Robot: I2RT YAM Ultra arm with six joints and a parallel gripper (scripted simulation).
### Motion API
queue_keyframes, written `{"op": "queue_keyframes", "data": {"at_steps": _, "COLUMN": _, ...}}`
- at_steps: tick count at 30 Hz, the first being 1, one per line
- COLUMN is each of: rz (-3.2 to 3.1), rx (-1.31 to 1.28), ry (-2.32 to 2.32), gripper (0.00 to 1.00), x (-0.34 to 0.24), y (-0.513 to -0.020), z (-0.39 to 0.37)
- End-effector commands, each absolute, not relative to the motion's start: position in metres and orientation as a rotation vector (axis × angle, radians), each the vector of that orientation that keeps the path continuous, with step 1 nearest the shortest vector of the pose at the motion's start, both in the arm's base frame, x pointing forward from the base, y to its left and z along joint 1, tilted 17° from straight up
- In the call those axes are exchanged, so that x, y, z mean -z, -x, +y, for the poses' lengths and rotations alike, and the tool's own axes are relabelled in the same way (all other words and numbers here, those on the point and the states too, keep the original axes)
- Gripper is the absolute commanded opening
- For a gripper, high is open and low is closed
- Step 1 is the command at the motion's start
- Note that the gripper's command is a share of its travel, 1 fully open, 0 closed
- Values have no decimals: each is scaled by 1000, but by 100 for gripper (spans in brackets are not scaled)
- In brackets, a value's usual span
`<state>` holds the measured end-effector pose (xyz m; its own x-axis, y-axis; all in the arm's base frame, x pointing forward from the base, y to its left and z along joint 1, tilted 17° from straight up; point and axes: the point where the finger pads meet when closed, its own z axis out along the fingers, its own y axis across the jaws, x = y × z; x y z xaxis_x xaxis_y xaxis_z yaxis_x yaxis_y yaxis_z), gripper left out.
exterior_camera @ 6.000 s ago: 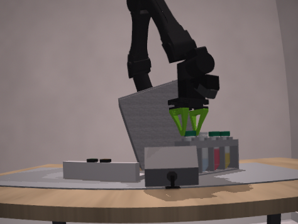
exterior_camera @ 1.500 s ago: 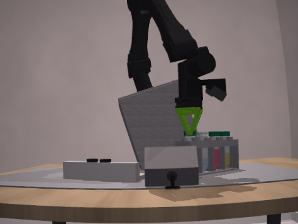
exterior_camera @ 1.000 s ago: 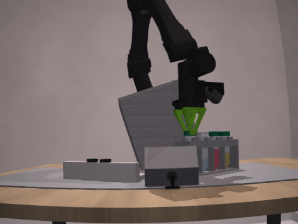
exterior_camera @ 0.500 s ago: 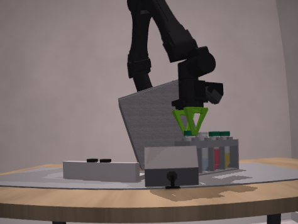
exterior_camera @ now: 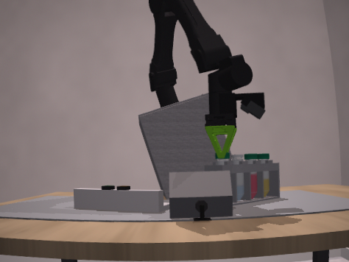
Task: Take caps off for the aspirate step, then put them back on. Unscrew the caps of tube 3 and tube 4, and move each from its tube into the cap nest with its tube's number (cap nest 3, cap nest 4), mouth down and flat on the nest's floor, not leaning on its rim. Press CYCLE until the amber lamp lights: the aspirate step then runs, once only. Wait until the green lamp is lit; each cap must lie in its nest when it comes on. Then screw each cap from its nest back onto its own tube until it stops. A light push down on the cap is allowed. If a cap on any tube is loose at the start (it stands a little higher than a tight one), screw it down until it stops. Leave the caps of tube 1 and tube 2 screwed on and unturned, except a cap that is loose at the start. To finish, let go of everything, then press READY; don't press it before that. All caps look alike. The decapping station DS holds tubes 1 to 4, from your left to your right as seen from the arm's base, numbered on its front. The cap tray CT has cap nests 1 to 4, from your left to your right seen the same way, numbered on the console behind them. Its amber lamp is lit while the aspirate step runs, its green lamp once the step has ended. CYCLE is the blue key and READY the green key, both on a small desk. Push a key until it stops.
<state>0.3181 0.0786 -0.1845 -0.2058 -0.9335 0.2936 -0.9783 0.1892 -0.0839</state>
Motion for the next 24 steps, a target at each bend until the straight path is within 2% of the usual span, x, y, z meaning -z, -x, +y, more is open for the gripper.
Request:
{"op": "queue_keyframes", "data": {"at_steps": 1, "rz": -2504, "rx": -416, "ry": -1638, "gripper": 49, "x": 177, "y": -325, "z": 86}}
{"op": "queue_keyframes", "data": {"at_steps": 15, "rz": -3022, "rx": -469, "ry": -651, "gripper": 49, "x": 175, "y": -327, "z": 87}}
{"op": "queue_keyframes", "data": {"at_steps": 24, "rz": -3034, "rx": -470, "ry": -620, "gripper": 49, "x": 172, "y": -328, "z": 89}}
